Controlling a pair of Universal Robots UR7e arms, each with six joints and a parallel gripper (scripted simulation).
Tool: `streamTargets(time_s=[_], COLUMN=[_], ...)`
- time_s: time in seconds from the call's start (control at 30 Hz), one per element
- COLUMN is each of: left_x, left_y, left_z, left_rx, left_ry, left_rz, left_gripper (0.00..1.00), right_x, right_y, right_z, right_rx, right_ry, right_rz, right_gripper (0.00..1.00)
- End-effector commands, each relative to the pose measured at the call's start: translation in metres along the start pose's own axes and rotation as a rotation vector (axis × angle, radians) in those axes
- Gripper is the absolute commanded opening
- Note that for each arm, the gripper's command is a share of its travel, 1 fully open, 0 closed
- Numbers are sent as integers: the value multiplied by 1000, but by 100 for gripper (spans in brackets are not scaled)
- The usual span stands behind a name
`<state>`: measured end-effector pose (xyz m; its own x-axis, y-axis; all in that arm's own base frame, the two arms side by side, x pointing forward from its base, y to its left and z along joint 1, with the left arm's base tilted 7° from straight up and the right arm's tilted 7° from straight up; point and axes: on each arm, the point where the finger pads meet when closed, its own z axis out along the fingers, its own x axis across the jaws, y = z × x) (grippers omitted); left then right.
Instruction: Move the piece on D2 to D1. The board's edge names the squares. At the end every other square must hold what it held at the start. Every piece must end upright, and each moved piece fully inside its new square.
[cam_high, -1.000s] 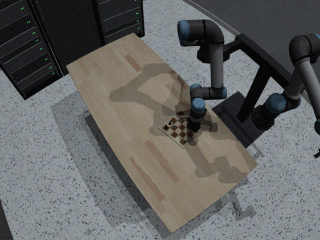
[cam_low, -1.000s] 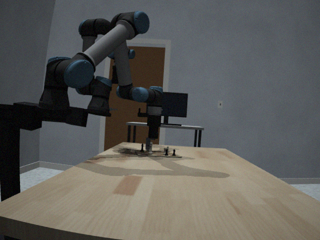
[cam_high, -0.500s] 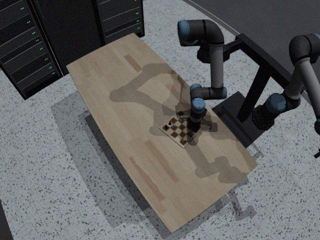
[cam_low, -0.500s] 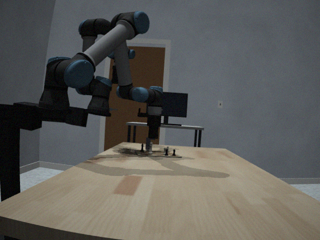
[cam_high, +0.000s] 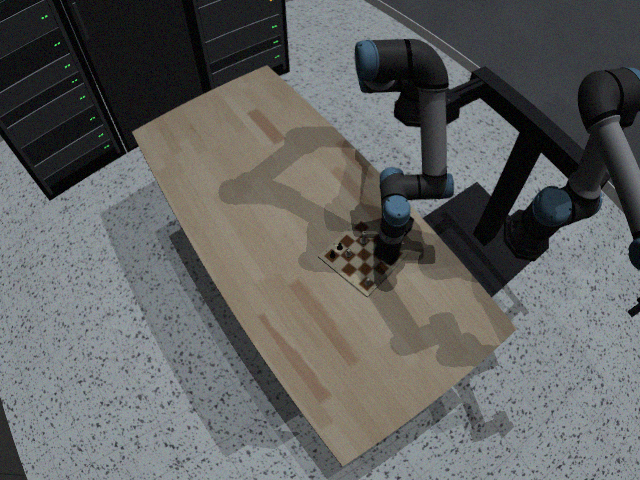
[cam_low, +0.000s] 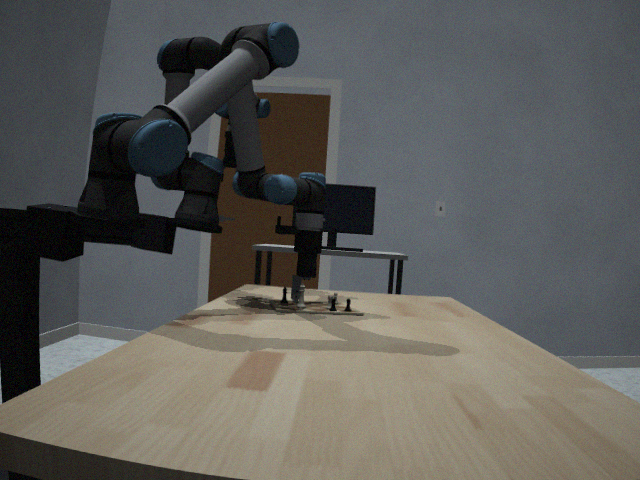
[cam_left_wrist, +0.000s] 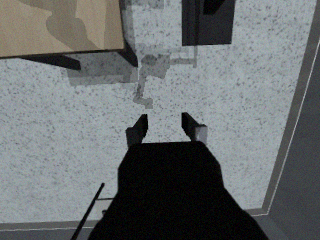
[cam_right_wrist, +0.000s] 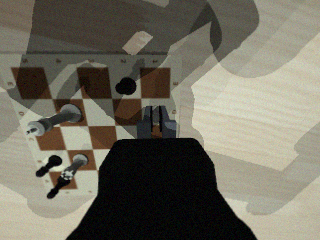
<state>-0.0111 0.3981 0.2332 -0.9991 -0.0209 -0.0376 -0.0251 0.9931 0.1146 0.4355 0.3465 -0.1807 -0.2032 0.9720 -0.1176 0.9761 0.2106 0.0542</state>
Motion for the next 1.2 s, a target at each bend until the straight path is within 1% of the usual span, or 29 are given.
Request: streamTargets(time_s=[0.0,0.07,0.1,0.17,0.2,0.6,0.77,0.83,0.97,1.17], left_x=[0,0,0,0,0,0,0,0,0,0], left_y=[0,0,0,0,0,0,0,0,0,0], left_z=[0,0,0,0,0,0,0,0,0,0], left_rx=[-1,-1,-1,-1,-1,-1,-1,-1,-1,-1], left_ry=[0,0,0,0,0,0,0,0,0,0], left_rz=[0,0,0,0,0,0,0,0,0,0], left_gripper=[100,100,100,100,100,100,100,100,100,100], right_x=[0,0,0,0,0,0,0,0,0,0], right_y=[0,0,0,0,0,0,0,0,0,0], right_z=[-1,-1,-1,-1,-1,-1,-8,-8,-23,-56], right_rx=[-1,-1,-1,-1,-1,-1,-1,-1,-1,-1], right_ry=[1,1,1,1,1,1,1,1,1,1], right_rz=[0,0,0,0,0,0,0,0,0,0], right_gripper=[41,41,54,54,68,68,68,68,68,68])
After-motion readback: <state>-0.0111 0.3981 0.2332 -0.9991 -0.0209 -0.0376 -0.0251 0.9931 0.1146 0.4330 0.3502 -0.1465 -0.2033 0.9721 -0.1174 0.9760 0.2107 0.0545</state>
